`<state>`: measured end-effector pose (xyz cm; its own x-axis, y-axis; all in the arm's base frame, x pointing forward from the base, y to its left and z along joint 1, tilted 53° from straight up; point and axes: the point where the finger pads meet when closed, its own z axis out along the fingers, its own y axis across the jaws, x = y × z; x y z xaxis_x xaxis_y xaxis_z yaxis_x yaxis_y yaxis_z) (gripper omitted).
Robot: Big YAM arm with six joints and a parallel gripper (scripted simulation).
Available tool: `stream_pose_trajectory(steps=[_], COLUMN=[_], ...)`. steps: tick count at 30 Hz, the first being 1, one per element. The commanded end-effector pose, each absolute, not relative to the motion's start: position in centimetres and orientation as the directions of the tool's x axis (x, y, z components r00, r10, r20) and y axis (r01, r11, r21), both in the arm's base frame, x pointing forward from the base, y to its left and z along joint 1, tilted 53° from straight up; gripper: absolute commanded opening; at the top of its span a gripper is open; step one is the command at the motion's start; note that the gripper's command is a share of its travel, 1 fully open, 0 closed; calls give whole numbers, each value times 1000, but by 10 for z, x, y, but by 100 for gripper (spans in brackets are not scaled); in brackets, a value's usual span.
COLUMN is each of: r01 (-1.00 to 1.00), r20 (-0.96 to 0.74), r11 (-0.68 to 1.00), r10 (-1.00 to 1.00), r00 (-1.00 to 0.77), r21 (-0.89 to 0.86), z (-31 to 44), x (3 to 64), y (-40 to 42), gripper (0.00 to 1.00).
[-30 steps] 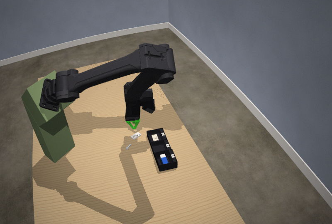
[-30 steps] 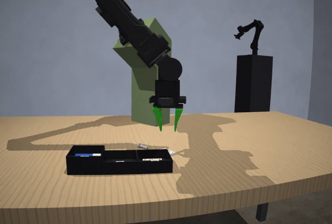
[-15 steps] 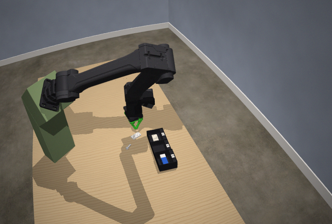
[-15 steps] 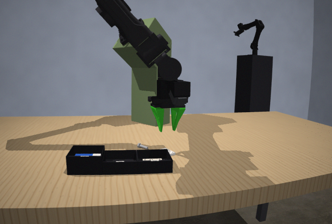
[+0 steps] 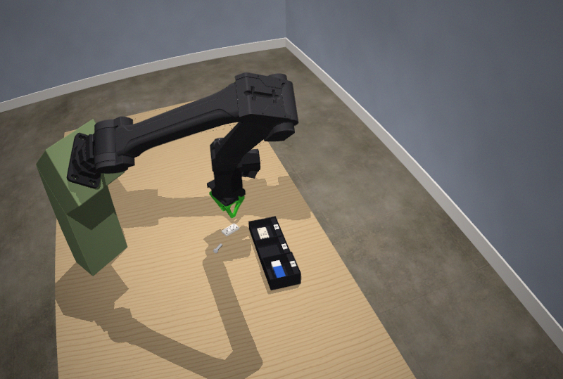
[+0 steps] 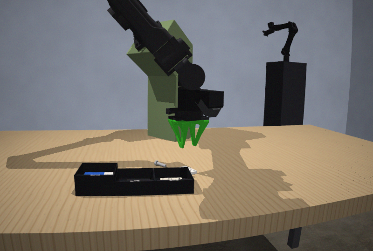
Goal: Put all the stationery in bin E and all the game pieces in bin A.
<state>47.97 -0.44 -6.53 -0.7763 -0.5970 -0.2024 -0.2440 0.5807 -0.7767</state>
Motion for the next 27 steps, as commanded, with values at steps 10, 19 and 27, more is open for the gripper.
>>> stream_pose_trajectory(steps=[10,19,27], r01=[-282,-282,-281], r20=[-173,-176,-177], r11=[557,558,559], r10=[-627,-629,-628], r00=[-760,-757,-758], r21=[-781,-781,-780], z=[-74,-74,-75], x=[472,472,470], y=[3,7,6], gripper=[40,40,40])
